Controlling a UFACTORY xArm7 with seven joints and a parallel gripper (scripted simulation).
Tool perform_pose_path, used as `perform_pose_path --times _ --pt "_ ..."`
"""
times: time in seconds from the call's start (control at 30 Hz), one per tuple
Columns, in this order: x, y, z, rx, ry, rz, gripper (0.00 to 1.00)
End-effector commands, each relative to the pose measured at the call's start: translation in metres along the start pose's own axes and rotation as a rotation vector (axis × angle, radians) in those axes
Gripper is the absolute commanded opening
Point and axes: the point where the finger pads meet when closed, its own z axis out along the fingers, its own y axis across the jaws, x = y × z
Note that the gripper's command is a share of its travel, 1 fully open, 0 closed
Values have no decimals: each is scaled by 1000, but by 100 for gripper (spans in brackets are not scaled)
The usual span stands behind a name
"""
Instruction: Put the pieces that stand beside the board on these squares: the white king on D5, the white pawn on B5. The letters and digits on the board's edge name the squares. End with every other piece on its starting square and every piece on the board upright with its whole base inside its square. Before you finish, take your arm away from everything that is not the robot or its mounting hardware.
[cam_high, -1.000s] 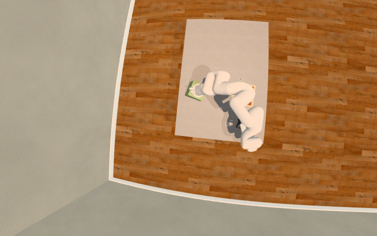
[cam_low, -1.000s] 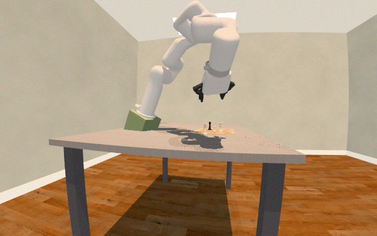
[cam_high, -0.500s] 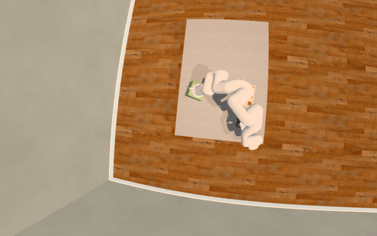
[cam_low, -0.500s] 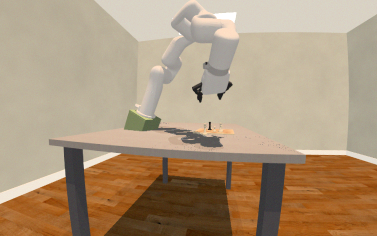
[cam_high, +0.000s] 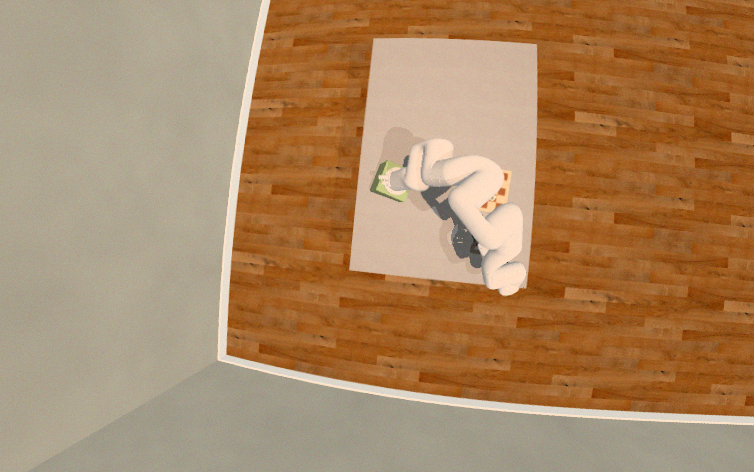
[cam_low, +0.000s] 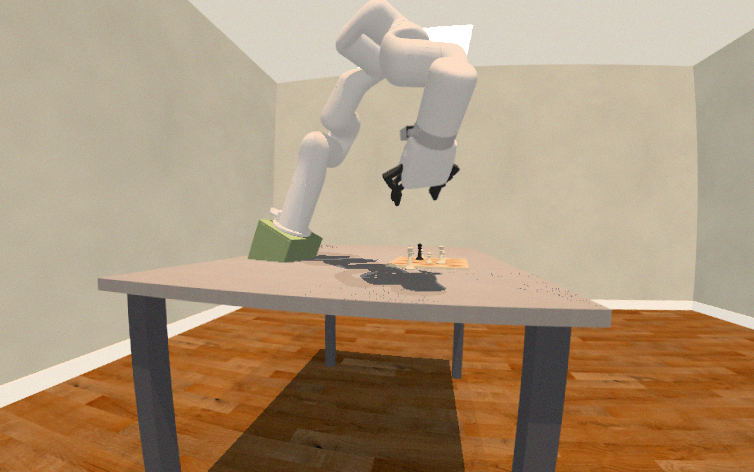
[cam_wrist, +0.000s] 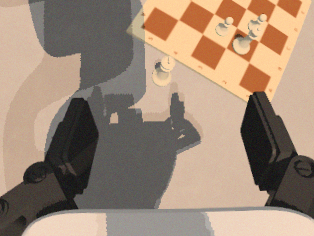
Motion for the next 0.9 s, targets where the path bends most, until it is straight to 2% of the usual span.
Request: perform_pose_path --times 0.0,0.03,0.07,0.6,0.63,0.87 --pt "0 0 -1 0 -4 -2 100" --pt "0 0 -1 0 -4 -2 100" --pt "6 -6 7 69 -53 -74 100" --pt "6 -6 7 69 -53 -74 100" --pt "11 -11 15 141 -101 -154 100" --pt "11 -11 15 141 -101 -154 100"
